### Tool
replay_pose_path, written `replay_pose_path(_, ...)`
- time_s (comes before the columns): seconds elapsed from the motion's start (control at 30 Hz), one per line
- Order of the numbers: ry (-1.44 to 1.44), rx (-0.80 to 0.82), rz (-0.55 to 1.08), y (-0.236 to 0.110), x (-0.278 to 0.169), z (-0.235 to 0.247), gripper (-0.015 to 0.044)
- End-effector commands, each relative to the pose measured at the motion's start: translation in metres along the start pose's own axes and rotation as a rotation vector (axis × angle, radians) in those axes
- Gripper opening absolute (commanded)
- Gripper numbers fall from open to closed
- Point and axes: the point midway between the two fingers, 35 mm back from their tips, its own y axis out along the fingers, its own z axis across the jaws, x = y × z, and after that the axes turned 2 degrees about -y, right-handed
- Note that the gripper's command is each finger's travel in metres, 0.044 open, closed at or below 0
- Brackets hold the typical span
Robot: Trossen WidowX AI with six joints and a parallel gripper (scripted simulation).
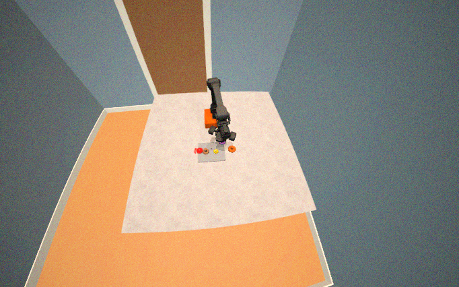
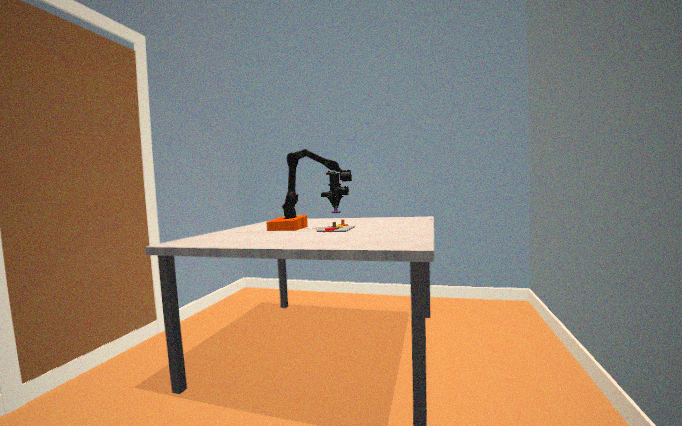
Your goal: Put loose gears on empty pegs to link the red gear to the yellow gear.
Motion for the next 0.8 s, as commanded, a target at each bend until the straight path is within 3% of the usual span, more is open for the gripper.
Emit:
replay_pose_path(0.0, -0.005, -0.010, 0.002, 0.005, 0.003, -0.008, 0.0000)
replay_pose_path(0.77, -0.021, -0.021, -0.006, 0.023, 0.030, -0.054, 0.0000)
